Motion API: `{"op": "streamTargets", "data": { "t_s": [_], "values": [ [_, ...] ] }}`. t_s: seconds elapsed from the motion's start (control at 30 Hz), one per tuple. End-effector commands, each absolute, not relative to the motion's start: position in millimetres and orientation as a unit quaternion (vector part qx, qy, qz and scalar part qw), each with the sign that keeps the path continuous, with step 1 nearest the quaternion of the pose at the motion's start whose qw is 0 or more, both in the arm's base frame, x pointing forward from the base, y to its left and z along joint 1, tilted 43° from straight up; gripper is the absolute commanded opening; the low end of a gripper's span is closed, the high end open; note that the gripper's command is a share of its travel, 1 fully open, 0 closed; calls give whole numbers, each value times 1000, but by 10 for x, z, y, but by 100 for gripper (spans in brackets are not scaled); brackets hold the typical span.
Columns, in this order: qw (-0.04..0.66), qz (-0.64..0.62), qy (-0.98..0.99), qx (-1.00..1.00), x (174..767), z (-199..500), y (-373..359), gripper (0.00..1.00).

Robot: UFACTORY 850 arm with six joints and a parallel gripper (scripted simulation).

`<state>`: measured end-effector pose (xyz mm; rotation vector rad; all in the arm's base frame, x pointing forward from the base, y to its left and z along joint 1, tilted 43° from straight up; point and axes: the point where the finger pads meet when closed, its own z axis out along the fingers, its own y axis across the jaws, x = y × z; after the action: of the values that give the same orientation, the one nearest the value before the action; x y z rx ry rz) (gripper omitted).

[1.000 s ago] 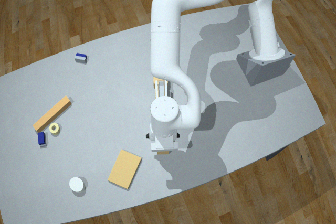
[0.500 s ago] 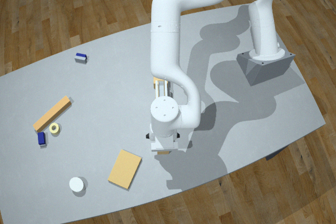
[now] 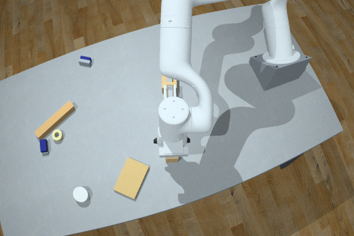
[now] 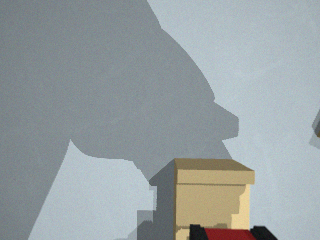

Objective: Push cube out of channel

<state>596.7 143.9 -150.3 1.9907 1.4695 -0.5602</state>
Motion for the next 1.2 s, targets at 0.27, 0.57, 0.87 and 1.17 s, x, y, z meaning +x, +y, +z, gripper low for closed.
{"op": "streamTargets", "data": {
  "t_s": [0.27, 0.57, 0.87, 1.17],
  "values": [
    [298, -209, 553, 749, 5968, -1114, 1798, 0],
    [298, -209, 553, 749, 5968, -1113, 1798, 0],
    [298, -209, 553, 749, 5968, -1113, 1798, 0],
    [298, -209, 553, 749, 5968, -1113, 1798, 0]
  ]
}}
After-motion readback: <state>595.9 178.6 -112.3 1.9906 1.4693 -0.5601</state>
